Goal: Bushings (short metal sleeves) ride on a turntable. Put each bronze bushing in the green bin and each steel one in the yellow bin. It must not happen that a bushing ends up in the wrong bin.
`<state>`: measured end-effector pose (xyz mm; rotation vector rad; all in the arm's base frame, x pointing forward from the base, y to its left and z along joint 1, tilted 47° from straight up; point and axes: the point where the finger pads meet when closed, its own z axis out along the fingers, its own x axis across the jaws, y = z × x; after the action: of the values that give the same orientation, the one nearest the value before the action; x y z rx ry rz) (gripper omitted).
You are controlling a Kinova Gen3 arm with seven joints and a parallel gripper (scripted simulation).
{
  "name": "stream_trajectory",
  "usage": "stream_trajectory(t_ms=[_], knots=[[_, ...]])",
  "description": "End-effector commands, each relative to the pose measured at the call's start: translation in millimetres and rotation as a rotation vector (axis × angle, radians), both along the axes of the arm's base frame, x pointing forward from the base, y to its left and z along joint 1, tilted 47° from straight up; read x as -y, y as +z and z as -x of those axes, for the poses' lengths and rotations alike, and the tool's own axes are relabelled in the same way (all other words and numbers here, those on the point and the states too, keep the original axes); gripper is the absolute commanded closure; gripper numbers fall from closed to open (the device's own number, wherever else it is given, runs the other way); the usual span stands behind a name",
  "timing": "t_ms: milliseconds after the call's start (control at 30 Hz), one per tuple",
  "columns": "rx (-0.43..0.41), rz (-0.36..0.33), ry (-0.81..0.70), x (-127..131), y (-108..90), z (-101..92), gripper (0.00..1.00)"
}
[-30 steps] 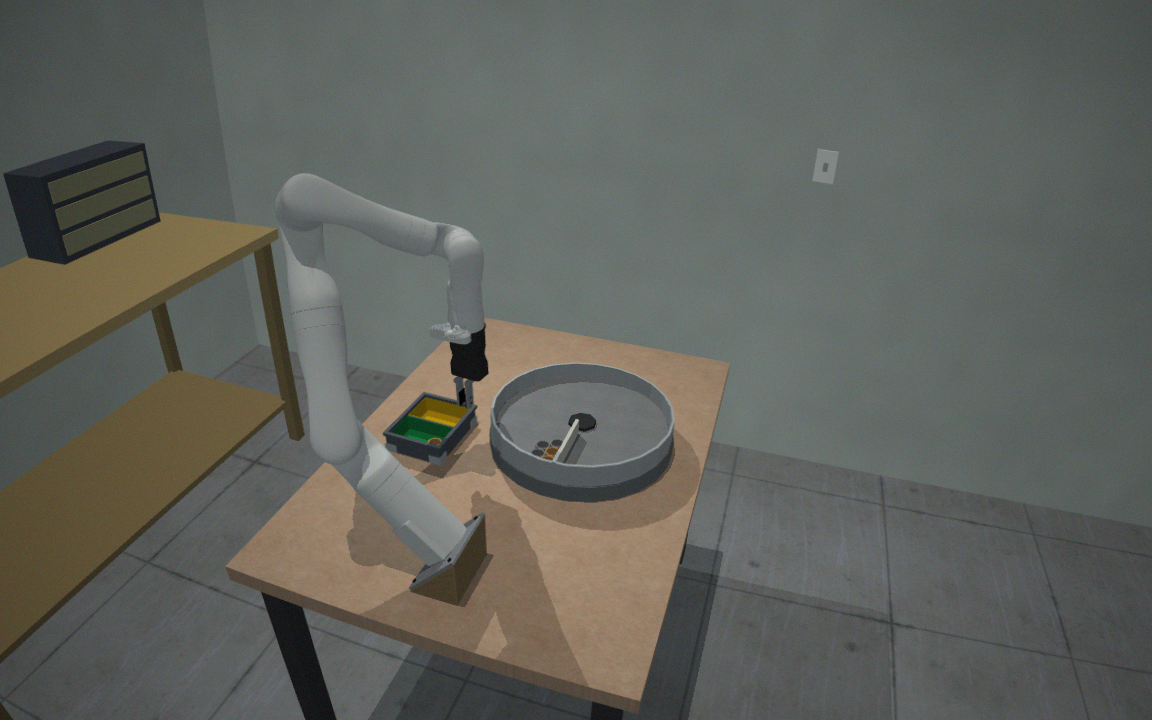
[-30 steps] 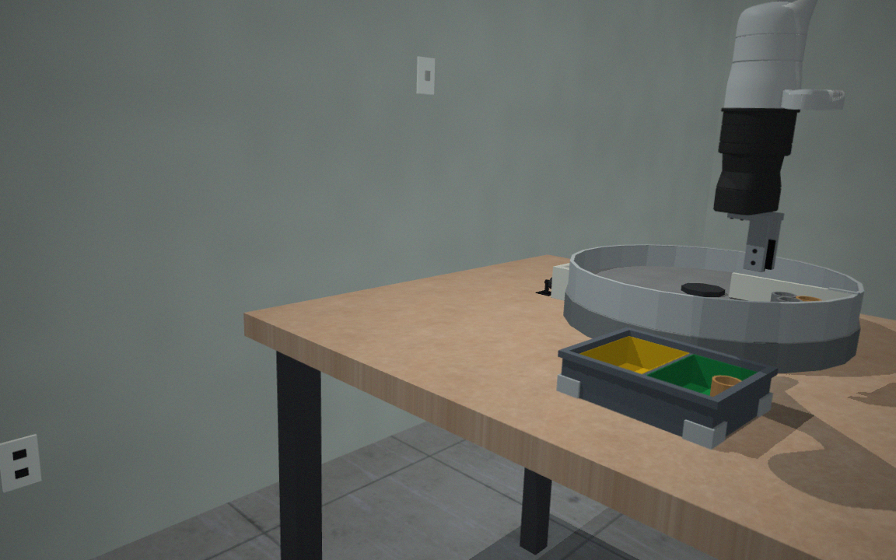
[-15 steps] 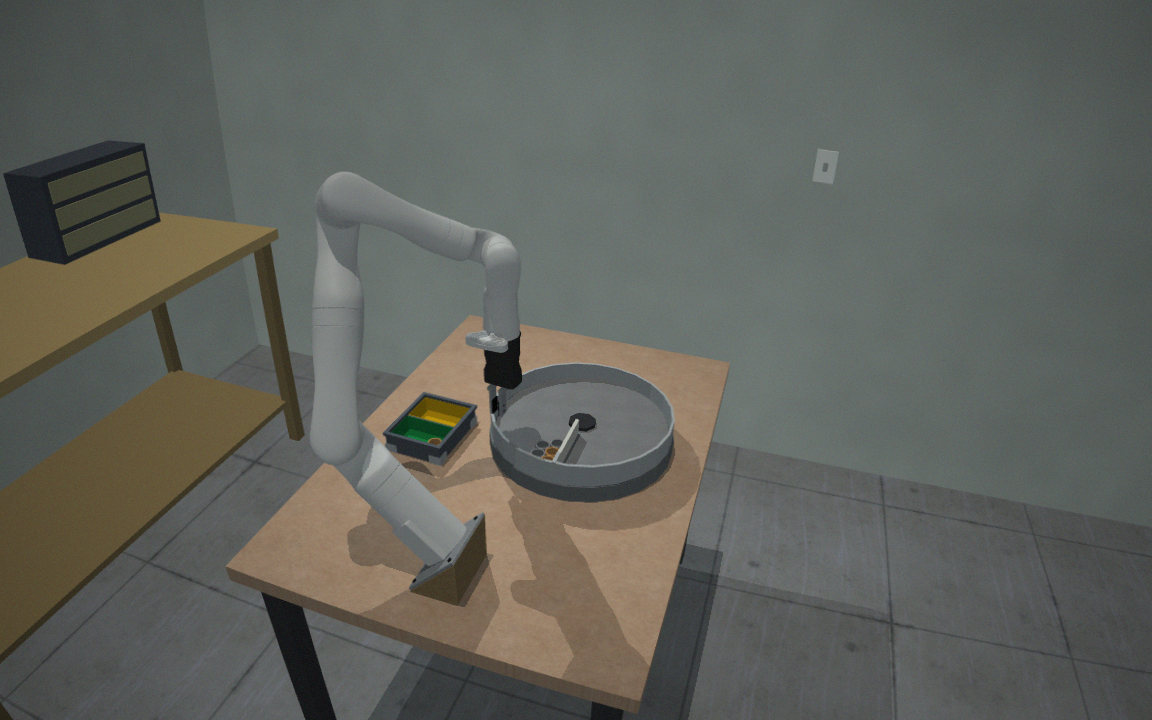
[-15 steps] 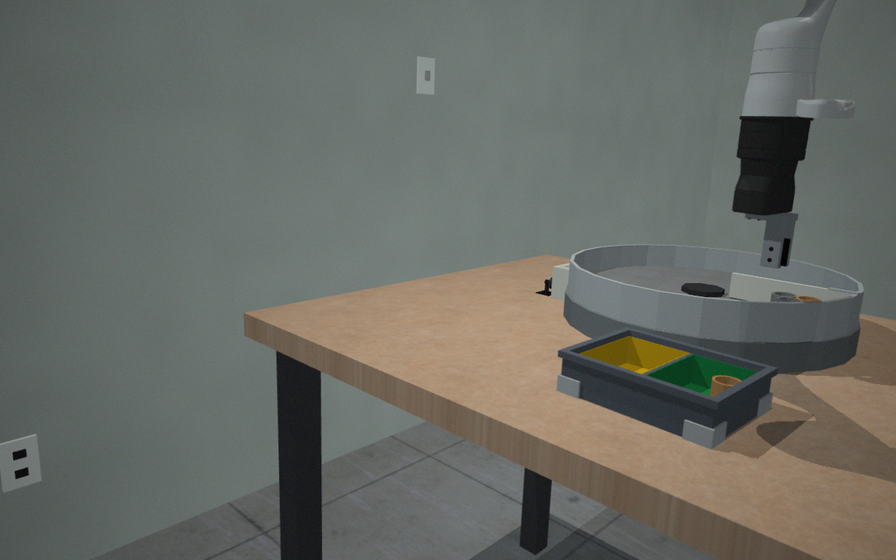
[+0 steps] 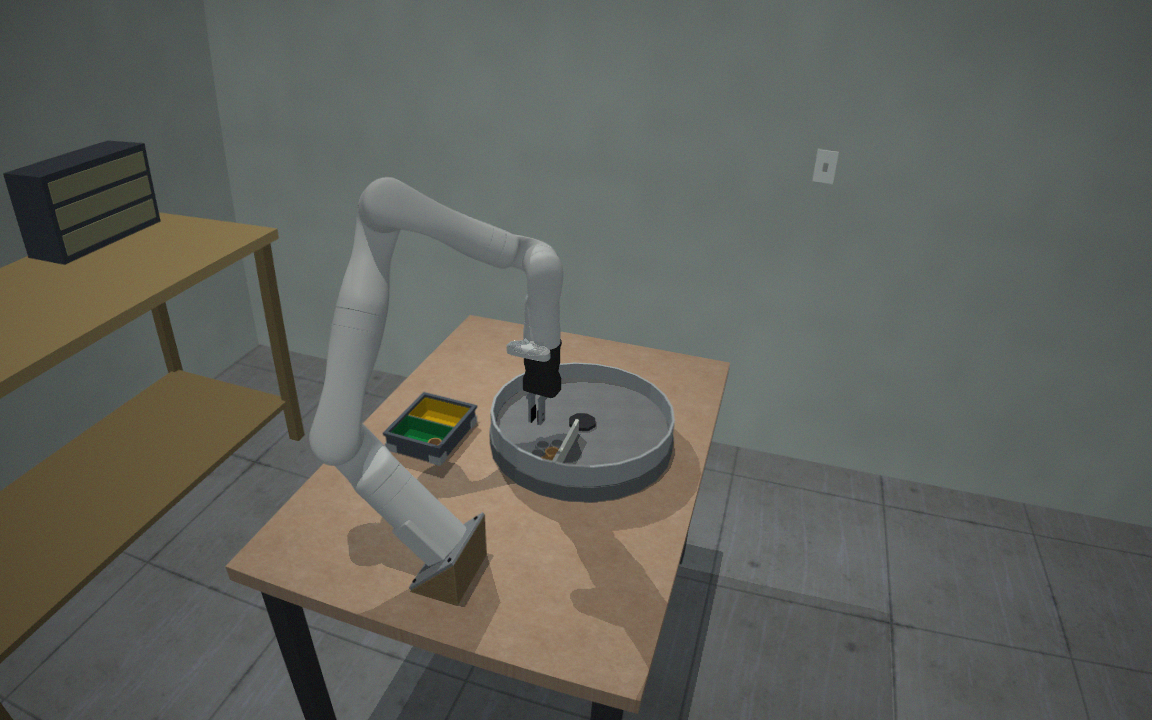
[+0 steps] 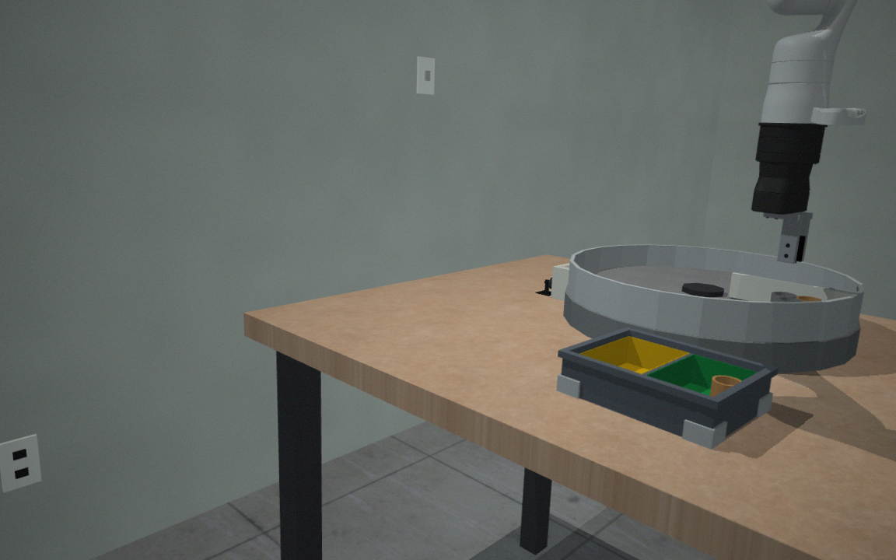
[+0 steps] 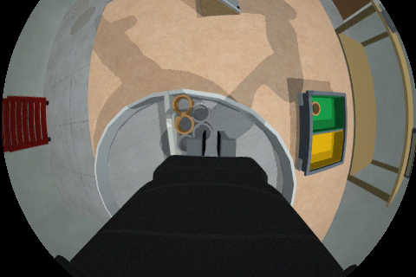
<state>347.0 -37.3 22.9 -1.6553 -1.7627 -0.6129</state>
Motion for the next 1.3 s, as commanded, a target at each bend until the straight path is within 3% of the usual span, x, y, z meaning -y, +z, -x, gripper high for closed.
stream_trajectory(t_ms=[0,267,1033,1267], knots=[[-0.013,-0.013,-0.005,-0.4,-7.5,1.0,0.6],[-0.013,-0.013,-0.005,-0.4,-7.5,1.0,0.6],[-0.013,-0.012,-0.005,-31.9,-37.3,7.0,0.6],[-0.013,-0.012,-0.005,-31.9,-37.3,7.0,0.6]])
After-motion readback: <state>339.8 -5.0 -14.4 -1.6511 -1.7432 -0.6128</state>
